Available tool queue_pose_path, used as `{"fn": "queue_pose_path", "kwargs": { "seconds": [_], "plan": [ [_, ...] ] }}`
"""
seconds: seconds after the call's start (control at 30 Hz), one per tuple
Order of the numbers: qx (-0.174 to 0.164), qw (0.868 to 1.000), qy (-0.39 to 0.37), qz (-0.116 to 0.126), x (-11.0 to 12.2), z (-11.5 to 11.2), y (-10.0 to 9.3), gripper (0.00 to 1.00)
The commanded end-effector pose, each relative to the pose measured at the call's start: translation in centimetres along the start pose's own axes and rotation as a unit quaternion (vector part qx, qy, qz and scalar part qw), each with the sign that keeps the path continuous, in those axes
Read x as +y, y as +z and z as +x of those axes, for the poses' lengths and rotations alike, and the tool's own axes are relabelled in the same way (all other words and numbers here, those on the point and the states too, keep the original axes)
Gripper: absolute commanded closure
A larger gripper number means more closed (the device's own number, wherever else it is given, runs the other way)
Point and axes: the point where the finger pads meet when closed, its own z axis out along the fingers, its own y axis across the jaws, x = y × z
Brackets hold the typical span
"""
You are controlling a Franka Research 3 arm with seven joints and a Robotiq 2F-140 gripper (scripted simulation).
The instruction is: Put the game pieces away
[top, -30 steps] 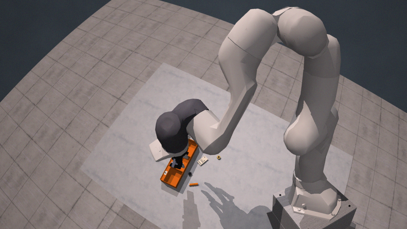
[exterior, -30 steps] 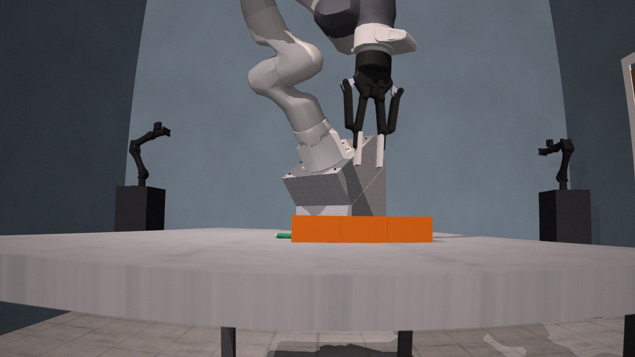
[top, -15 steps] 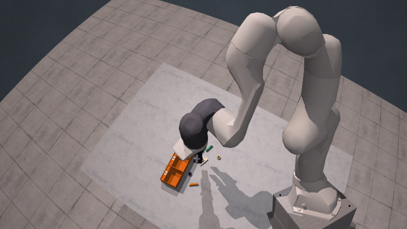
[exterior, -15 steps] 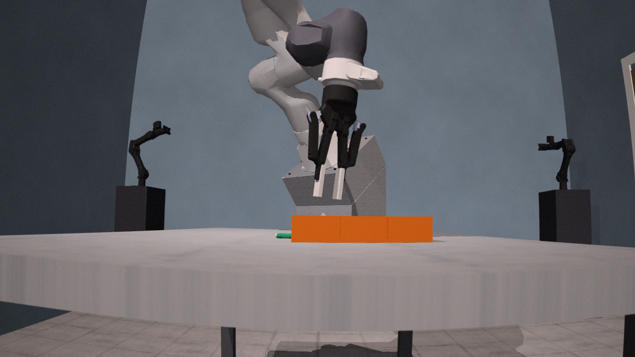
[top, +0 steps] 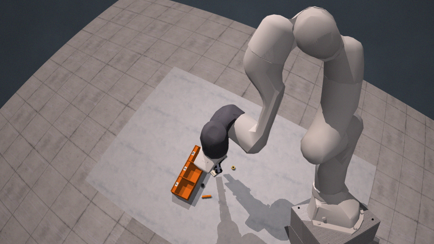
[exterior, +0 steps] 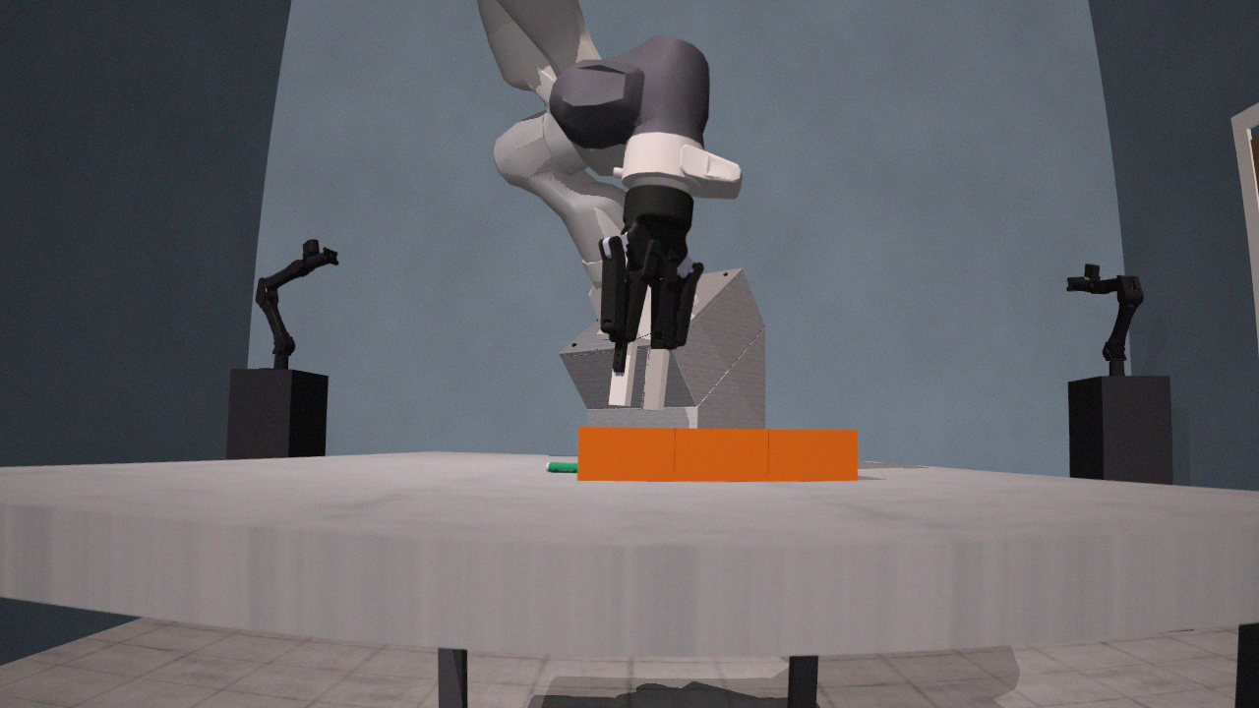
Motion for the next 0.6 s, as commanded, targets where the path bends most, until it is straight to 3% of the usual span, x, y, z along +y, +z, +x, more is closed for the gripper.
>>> {"fn": "queue_pose_path", "kwargs": {
  "seconds": [0.0, 0.57],
  "plan": [
    [0.012, 0.997, -0.077, 0.008, -0.15, 0.30, -0.09, 0.75],
    [0.036, 0.978, -0.203, 0.017, -0.25, 0.33, -0.10, 0.75]
  ]
}}
